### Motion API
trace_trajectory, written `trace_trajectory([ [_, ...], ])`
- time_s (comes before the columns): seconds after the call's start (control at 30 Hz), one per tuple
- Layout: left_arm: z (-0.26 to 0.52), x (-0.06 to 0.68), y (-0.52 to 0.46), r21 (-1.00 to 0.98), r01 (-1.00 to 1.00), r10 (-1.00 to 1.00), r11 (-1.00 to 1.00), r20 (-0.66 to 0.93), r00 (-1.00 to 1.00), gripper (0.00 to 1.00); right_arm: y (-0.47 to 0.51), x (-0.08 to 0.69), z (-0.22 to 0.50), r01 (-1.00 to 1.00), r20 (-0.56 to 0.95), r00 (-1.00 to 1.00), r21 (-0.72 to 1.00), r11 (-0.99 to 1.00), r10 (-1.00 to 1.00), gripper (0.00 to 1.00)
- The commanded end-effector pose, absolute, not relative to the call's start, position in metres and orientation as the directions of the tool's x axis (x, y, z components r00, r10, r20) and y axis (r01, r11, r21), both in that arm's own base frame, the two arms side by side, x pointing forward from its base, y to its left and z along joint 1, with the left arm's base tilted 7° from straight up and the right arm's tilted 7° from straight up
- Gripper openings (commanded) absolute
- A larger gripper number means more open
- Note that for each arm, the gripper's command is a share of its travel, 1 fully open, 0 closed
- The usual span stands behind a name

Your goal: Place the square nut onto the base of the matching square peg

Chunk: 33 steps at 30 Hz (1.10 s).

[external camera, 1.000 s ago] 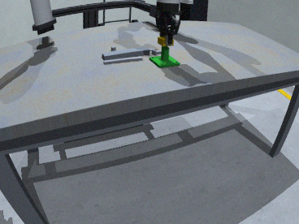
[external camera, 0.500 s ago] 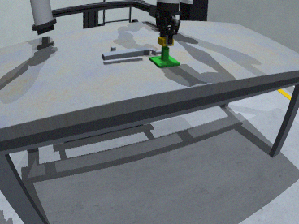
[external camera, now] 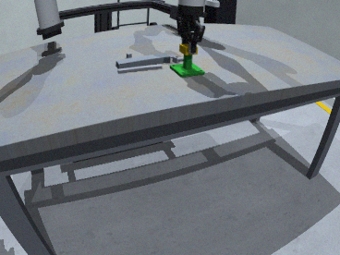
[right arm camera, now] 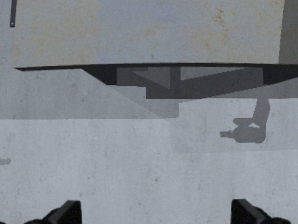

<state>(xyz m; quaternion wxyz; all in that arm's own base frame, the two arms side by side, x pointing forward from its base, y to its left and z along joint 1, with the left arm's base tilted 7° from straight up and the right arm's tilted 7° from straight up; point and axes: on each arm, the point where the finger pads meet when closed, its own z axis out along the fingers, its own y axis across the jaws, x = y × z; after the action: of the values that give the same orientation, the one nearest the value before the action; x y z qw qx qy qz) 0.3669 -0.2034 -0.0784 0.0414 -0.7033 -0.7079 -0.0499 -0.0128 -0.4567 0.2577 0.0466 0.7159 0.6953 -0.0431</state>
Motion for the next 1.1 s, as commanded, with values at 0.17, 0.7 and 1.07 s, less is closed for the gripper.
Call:
trace_trajectory([
  [0.17, -0.0778, 0.3677, -0.2041, 0.015, 1.0, 0.992, 0.005, 0.127, -0.007, 0.017, -0.457, -0.013, 0.2586, 1.0, -0.129, 0.03, 0.007, -0.029, 0.991, 1.0],
  [0.7, -0.0835, 0.3678, -0.2033, 0.015, 1.0, 0.992, 0.005, 0.127, -0.007, 0.017, -0.457, -0.013, 0.2586, 1.0, -0.129, 0.03, 0.007, -0.029, 0.991, 1.0],
  [1.07, -0.0855, 0.3678, -0.203, 0.015, 1.0, 0.992, 0.005, 0.127, -0.007, 0.017, -0.457, -0.013, 0.2586, 1.0, -0.129, 0.03, 0.007, -0.029, 0.991, 1.0],
])
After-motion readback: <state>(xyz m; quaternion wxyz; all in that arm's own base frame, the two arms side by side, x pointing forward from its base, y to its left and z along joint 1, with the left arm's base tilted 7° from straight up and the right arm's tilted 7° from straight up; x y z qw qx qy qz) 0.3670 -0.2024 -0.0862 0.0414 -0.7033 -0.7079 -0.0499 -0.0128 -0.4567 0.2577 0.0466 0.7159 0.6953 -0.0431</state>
